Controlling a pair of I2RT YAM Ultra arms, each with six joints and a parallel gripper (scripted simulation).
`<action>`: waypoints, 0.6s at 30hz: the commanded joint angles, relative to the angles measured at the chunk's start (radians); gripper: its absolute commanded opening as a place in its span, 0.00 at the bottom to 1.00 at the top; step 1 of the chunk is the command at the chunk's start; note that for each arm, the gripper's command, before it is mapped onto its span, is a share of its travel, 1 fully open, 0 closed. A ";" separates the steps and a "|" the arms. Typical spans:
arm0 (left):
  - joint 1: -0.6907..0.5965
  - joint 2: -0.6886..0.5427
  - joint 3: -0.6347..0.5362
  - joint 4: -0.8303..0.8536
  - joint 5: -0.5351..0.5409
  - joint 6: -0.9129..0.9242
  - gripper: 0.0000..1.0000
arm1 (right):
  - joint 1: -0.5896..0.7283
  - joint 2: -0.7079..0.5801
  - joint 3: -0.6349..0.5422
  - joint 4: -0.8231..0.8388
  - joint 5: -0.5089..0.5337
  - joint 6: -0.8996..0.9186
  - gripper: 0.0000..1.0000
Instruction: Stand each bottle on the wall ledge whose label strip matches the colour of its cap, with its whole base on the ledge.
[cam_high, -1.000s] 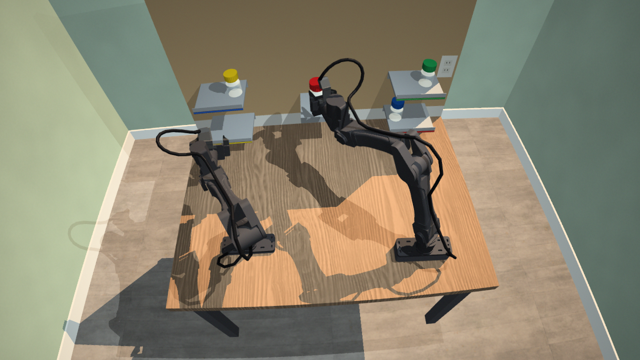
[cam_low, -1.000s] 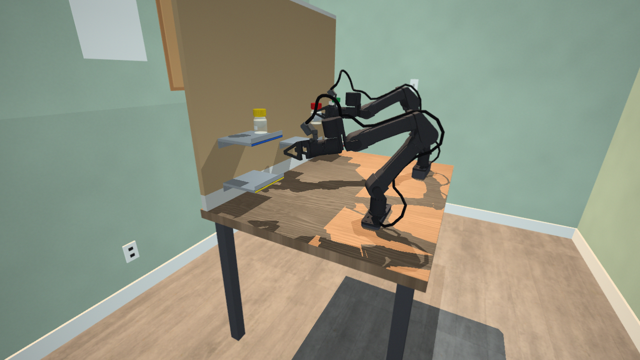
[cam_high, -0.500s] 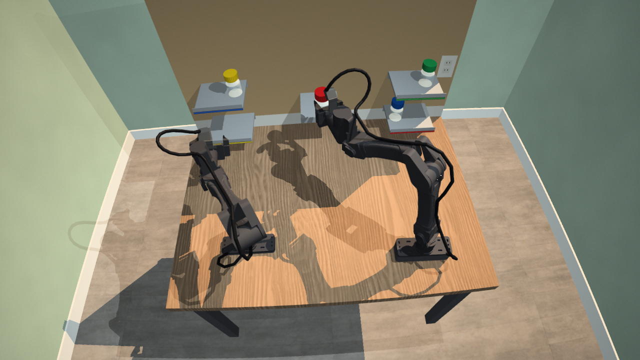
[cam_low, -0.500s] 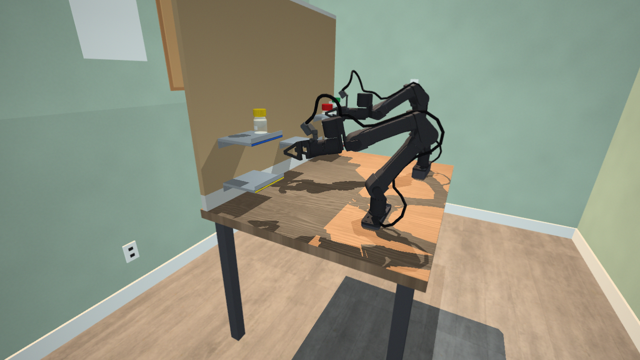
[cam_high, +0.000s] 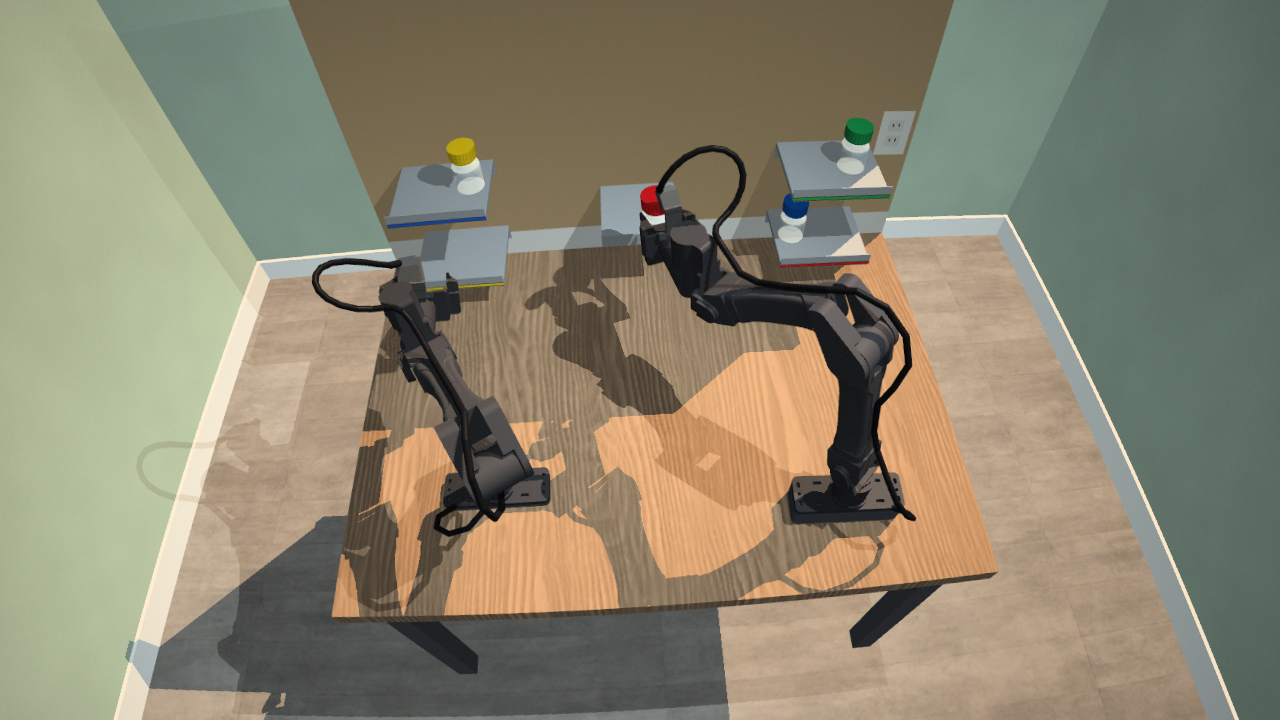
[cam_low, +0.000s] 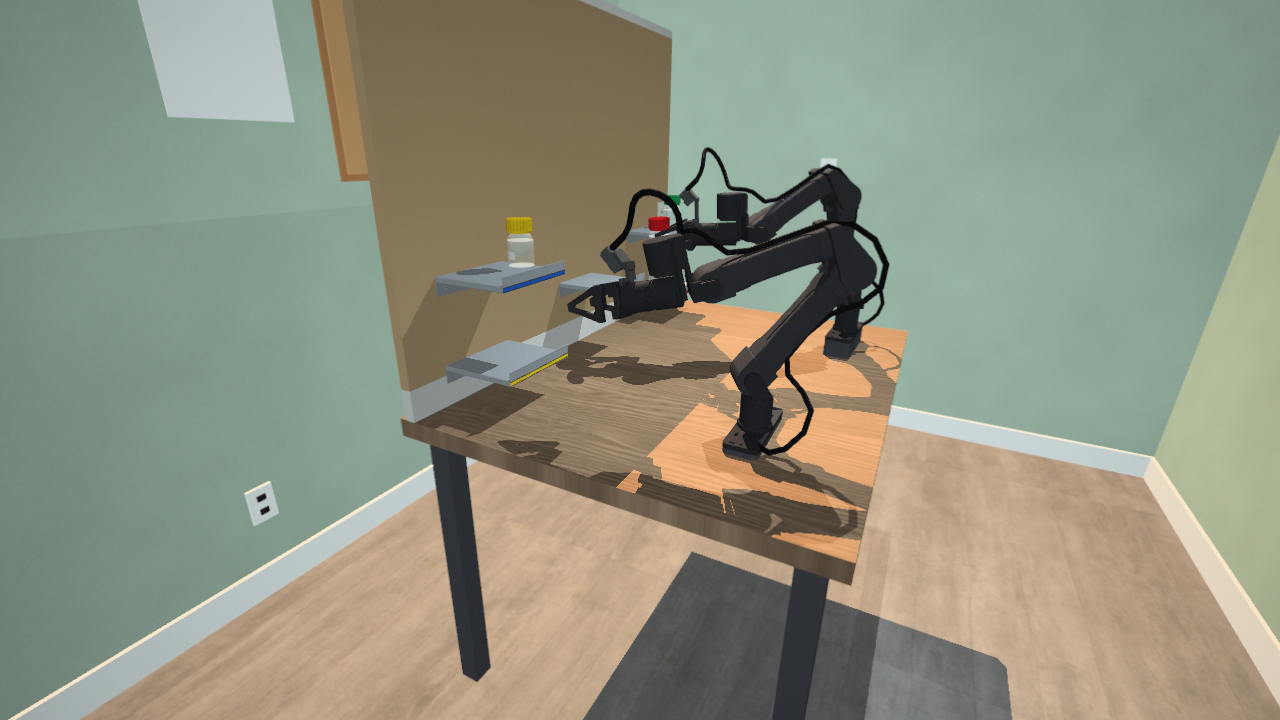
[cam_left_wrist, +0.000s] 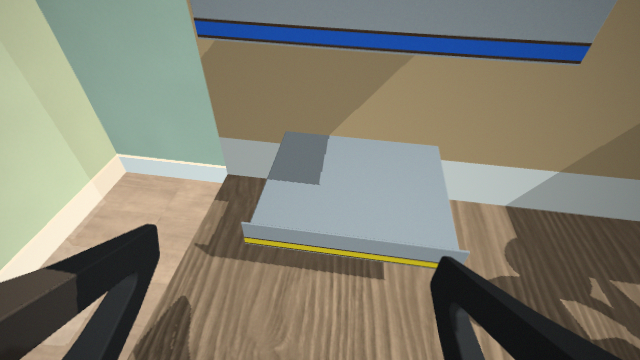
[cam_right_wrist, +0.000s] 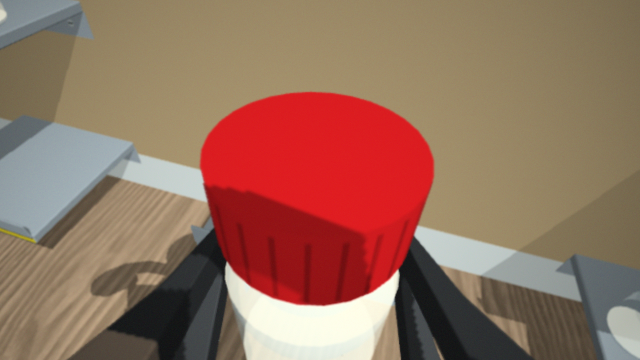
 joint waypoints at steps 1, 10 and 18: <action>-0.021 -0.044 0.060 -0.115 -0.031 -0.015 1.00 | -0.004 -0.042 0.013 0.034 0.004 -0.001 0.52; -0.177 -0.044 0.391 -0.438 -0.139 -0.037 1.00 | -0.001 -0.034 0.012 0.048 -0.004 -0.001 0.52; -0.272 0.014 0.600 -0.565 -0.204 -0.044 1.00 | -0.049 -0.087 -0.080 0.119 -0.105 -0.005 0.52</action>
